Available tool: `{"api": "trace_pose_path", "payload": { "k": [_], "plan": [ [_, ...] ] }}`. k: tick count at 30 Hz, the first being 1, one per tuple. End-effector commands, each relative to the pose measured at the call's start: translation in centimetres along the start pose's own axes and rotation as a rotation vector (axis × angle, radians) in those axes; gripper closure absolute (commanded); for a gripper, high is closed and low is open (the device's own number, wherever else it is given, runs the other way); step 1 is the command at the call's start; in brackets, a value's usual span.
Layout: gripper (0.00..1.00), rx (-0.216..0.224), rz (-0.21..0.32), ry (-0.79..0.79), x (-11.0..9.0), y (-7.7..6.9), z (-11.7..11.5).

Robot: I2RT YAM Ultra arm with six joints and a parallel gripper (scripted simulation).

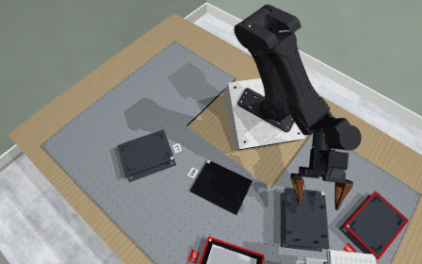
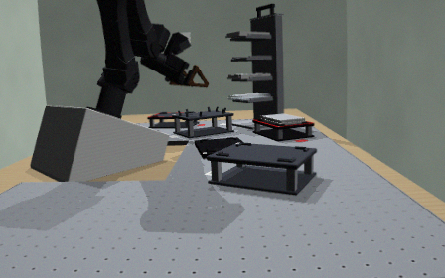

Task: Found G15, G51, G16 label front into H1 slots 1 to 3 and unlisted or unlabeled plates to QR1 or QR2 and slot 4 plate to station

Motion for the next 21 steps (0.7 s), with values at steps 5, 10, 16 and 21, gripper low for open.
{"api": "trace_pose_path", "payload": {
  "k": [5,10,16,21],
  "plan": [
    [0.00,-0.008,0.003,-0.005,1.7,-0.9,0.1],
    [0.00,-0.008,0.003,-0.005,2.9,-1.6,0.3],
    [0.00,-0.008,0.003,-0.004,4.6,-2.5,0.5],
    [0.00,-0.008,0.003,-0.004,6.0,-3.4,0.6]
  ]
}}
Point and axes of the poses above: the point where the finger pads meet when closed, its own y axis out along the fingers, its own z axis across the jaws, x = y × z, the point moved 9 cm from there along -y, back along the fingers, and after that the axes turned 6 degrees about y, right-handed, at the moved point
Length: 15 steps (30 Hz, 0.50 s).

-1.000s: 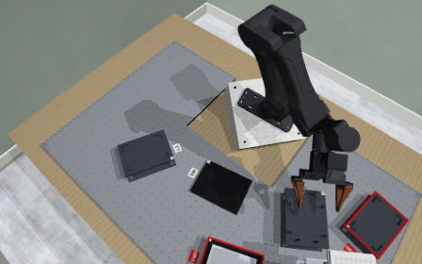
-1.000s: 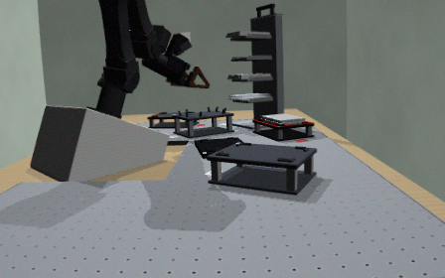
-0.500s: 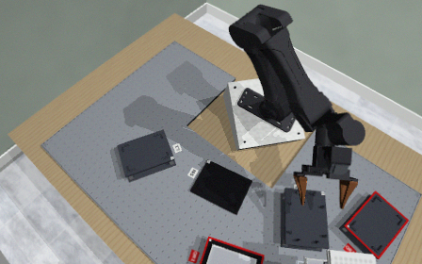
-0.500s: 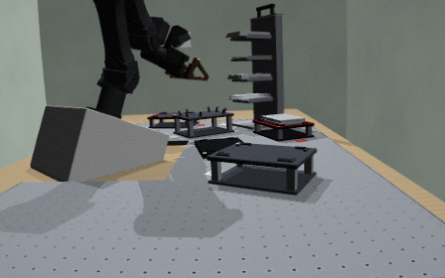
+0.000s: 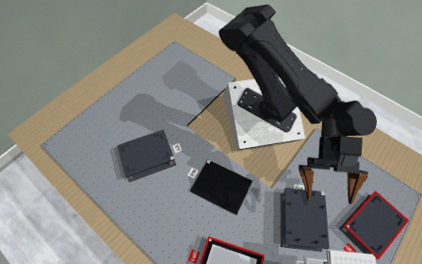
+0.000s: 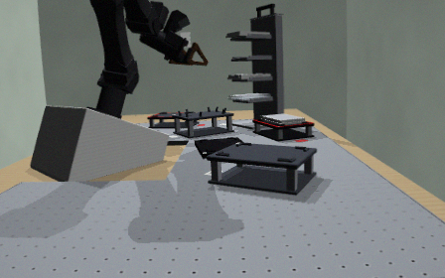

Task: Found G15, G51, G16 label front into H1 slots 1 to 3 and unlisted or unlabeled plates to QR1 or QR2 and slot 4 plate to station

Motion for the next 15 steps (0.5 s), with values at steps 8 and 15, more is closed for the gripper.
{"api": "trace_pose_path", "payload": {
  "k": [8,15],
  "plan": [
    [0.00,-0.027,0.025,-0.033,1.9,-1.3,0.0],
    [0.00,-0.027,0.025,-0.033,3.9,-2.4,0.3]
  ]
}}
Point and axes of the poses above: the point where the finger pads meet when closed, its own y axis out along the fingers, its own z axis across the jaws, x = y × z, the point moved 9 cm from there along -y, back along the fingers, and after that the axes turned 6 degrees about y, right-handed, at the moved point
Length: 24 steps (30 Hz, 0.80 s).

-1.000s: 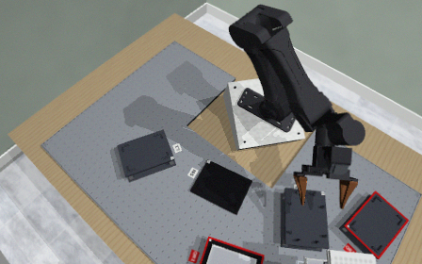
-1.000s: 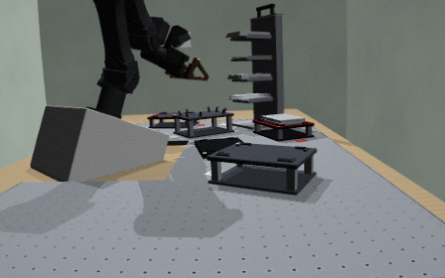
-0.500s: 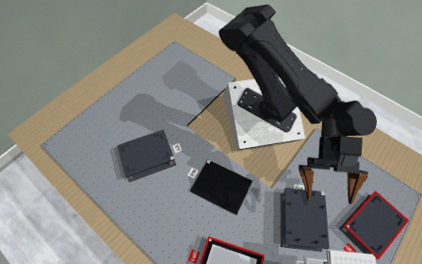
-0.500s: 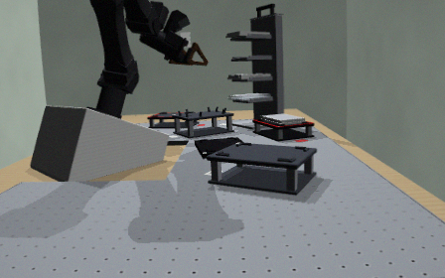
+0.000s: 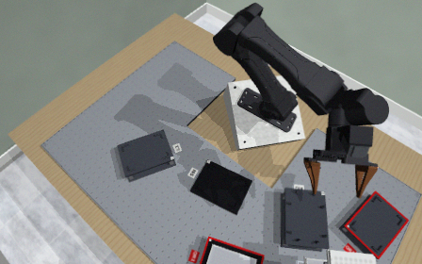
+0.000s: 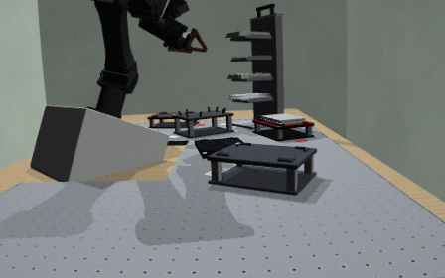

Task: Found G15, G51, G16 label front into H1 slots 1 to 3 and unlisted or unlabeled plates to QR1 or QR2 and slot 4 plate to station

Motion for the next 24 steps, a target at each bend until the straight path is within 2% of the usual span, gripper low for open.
{"api": "trace_pose_path", "payload": {
  "k": [1,4,19,24],
  "plan": [
    [0.00,-0.028,0.015,-0.028,0.6,-0.5,-0.3],
    [0.00,-0.028,0.015,-0.028,0.9,-0.7,-0.2],
    [0.00,-0.028,0.016,-0.028,5.2,-3.1,0.4],
    [0.00,-0.028,0.017,-0.028,6.0,-3.5,0.5]
  ]
}}
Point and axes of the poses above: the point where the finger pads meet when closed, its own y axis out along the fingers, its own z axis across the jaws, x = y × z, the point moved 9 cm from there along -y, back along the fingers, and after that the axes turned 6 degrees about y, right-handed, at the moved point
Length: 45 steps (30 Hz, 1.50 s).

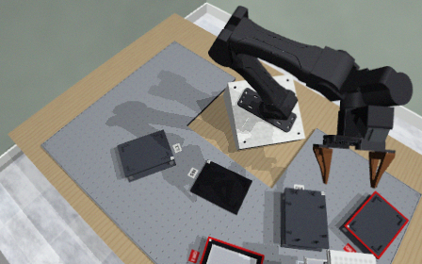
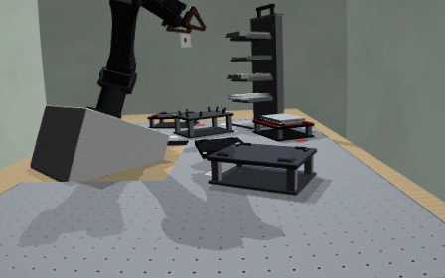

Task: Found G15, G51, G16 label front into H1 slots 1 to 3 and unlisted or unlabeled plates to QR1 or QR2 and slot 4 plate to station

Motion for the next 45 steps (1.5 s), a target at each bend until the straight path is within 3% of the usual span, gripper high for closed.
{"api": "trace_pose_path", "payload": {
  "k": [1,10,16,29,45],
  "plan": [
    [0.00,-0.025,0.002,-0.018,0.7,-0.5,-0.4],
    [0.00,-0.026,0.003,-0.018,3.3,-2.0,0.0],
    [0.00,-0.026,0.003,-0.018,3.3,-2.0,0.0],
    [0.00,-0.025,0.002,-0.018,-0.4,0.1,-0.5],
    [0.00,-0.024,0.000,-0.018,0.4,1.8,-0.5]
  ]
}}
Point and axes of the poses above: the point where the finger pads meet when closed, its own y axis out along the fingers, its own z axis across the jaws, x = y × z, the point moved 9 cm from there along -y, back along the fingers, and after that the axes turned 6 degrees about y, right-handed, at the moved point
